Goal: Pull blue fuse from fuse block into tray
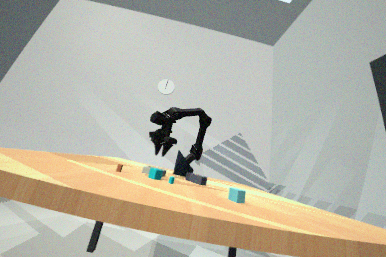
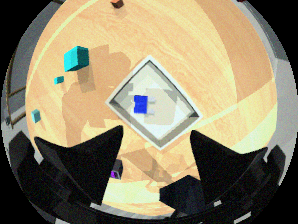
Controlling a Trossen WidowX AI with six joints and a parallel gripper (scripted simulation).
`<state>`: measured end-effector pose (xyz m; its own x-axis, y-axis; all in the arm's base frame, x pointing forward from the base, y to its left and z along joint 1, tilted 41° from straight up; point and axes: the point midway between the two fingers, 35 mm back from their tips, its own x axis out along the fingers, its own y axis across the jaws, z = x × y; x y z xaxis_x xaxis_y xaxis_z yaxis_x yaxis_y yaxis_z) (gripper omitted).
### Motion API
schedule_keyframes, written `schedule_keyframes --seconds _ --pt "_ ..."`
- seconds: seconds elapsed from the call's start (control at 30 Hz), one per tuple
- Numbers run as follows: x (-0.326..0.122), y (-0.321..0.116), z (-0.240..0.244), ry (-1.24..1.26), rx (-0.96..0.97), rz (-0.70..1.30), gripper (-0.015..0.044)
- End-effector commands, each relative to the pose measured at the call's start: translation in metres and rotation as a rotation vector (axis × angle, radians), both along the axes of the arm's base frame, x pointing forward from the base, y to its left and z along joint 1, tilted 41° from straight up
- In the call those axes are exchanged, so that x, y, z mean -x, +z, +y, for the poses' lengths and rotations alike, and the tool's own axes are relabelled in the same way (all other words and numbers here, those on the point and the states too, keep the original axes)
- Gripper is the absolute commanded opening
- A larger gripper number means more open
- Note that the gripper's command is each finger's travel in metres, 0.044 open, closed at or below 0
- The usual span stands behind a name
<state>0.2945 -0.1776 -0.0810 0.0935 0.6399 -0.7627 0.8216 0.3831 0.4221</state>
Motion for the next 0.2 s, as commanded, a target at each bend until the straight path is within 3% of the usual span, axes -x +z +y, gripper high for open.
schedule_keyframes --seconds 0.0,0.17 --pt "0.0 0.0 0.0 0.0 0.0 0.0 0.033" --pt "0.0 0.0 0.0 0.0 0.0 0.0 0.033"
